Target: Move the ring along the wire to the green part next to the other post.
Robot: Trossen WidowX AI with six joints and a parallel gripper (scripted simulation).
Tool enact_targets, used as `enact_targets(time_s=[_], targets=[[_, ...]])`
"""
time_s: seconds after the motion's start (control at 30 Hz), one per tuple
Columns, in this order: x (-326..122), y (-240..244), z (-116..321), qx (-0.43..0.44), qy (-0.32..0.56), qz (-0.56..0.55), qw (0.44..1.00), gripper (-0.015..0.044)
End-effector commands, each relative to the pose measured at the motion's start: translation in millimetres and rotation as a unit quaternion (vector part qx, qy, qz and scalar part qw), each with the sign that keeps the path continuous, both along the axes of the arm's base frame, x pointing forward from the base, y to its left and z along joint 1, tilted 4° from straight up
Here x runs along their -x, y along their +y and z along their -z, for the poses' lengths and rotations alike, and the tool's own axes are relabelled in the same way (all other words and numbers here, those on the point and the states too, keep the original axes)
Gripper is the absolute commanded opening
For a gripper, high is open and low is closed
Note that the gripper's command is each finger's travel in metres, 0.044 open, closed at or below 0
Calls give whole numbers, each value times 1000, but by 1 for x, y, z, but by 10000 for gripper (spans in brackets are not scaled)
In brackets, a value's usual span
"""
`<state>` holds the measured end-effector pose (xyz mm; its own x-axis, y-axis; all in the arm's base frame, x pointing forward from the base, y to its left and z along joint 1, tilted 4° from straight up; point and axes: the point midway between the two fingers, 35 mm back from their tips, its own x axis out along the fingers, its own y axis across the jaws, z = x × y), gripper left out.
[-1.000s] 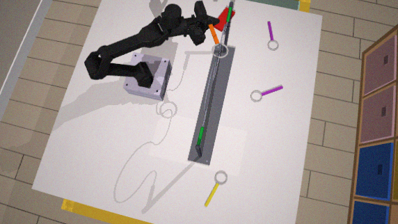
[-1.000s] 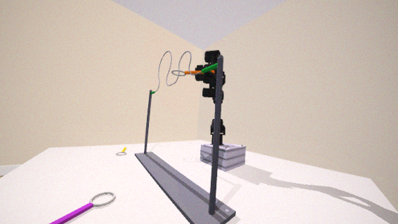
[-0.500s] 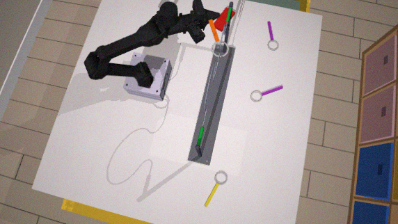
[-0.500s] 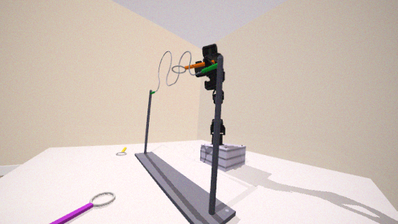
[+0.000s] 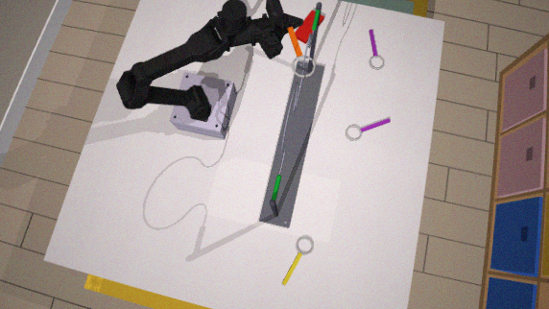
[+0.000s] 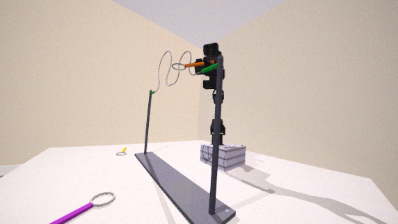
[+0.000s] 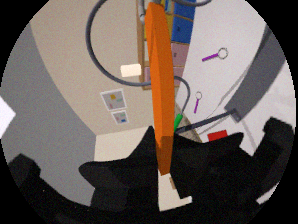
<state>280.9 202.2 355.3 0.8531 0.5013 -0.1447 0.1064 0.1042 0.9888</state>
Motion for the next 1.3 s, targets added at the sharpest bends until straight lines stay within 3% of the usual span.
enact_targets(time_s=[0.0, 0.63, 1.27], targets=[[0, 0, 2, 31, -3, 0, 1000, -150], [-1, -9, 29, 240, -8, 1, 971, -150], [-1, -30, 52, 449, -12, 2, 894, -150]])
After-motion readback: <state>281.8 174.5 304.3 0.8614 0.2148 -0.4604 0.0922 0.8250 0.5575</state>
